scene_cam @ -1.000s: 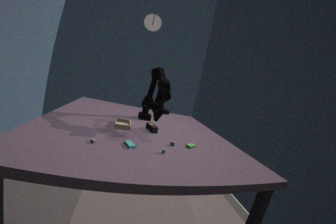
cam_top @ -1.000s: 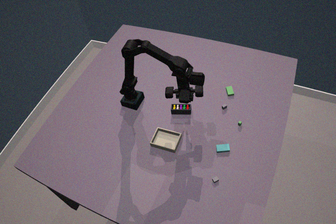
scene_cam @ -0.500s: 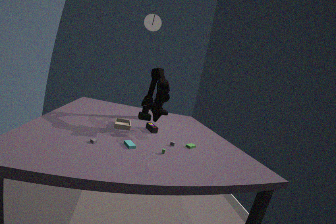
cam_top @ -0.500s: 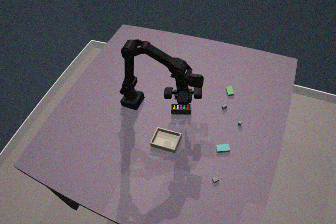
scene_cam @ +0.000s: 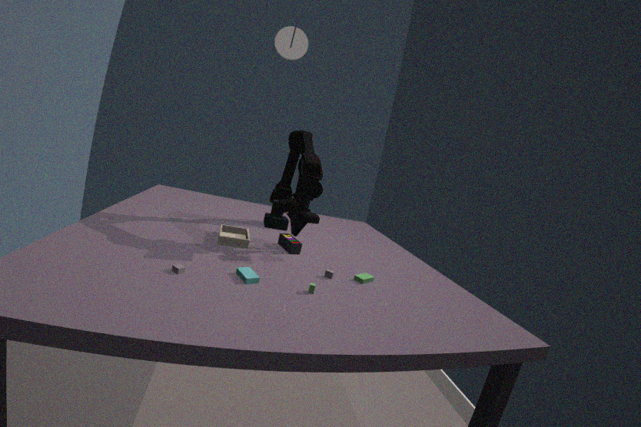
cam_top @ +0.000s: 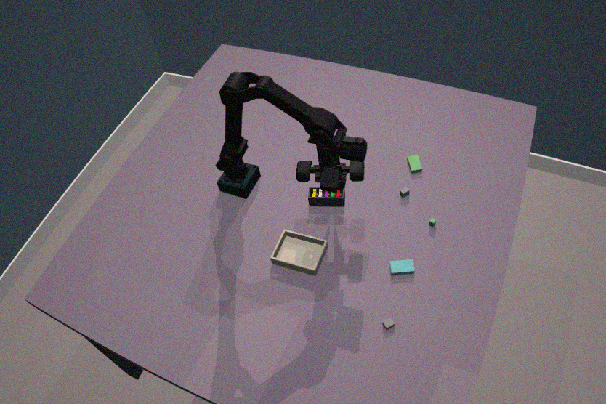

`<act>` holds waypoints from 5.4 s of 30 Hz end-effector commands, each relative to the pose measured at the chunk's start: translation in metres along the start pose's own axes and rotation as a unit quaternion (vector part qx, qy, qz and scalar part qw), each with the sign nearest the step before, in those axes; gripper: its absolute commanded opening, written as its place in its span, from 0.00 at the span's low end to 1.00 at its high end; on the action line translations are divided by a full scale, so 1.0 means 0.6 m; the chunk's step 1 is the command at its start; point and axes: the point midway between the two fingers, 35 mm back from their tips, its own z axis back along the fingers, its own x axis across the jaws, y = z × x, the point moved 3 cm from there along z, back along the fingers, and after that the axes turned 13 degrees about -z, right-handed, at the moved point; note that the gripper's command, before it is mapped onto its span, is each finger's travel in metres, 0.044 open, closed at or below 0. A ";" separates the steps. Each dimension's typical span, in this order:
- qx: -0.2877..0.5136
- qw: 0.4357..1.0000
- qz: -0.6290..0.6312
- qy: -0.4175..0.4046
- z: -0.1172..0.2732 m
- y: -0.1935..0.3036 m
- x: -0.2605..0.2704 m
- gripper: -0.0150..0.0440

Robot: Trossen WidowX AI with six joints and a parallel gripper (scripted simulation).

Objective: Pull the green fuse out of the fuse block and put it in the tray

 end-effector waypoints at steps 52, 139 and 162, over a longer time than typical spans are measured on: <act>0.003 1.000 -0.002 0.006 -0.042 0.001 -0.005 0.36; 0.003 1.000 -0.002 0.006 -0.042 0.001 -0.005 0.36; 0.000 1.000 -0.001 0.005 -0.040 0.000 -0.005 0.31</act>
